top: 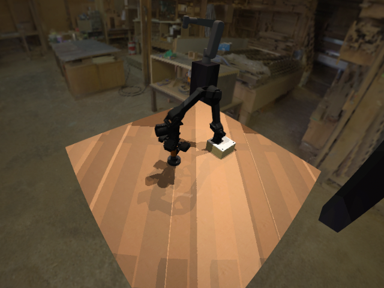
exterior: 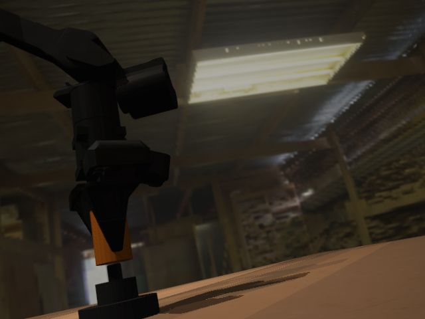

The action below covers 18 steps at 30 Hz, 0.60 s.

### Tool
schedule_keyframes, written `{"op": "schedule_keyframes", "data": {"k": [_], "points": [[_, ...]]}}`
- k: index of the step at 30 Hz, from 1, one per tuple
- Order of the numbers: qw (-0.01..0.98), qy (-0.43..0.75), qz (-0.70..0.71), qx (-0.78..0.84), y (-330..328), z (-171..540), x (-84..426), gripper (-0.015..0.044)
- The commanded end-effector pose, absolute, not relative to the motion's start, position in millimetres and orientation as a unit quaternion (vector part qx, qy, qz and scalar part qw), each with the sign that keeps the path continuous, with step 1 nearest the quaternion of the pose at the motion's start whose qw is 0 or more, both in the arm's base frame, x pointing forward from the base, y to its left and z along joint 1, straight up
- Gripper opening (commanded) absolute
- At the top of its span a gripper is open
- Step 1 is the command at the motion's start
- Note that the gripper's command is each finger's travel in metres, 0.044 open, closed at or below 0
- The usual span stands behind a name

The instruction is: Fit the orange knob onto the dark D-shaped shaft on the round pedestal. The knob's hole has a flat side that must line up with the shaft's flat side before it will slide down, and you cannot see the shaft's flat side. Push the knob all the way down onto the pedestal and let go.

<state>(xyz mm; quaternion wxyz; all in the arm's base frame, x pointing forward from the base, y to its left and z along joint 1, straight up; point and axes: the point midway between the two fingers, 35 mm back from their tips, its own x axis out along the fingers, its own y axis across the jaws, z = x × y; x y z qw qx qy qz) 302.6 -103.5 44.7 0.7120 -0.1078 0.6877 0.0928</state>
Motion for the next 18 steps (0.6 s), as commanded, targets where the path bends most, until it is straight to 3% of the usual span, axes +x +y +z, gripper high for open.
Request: {"op": "schedule_keyframes", "data": {"k": [1, 18], "points": [[0.712, 0.684, -0.115, 0.108, -102.2, 48.3, 301.5, 0.0000], [0.712, 0.684, -0.115, 0.108, -99.9, 44.8, 298.1, 0.0000]]}}
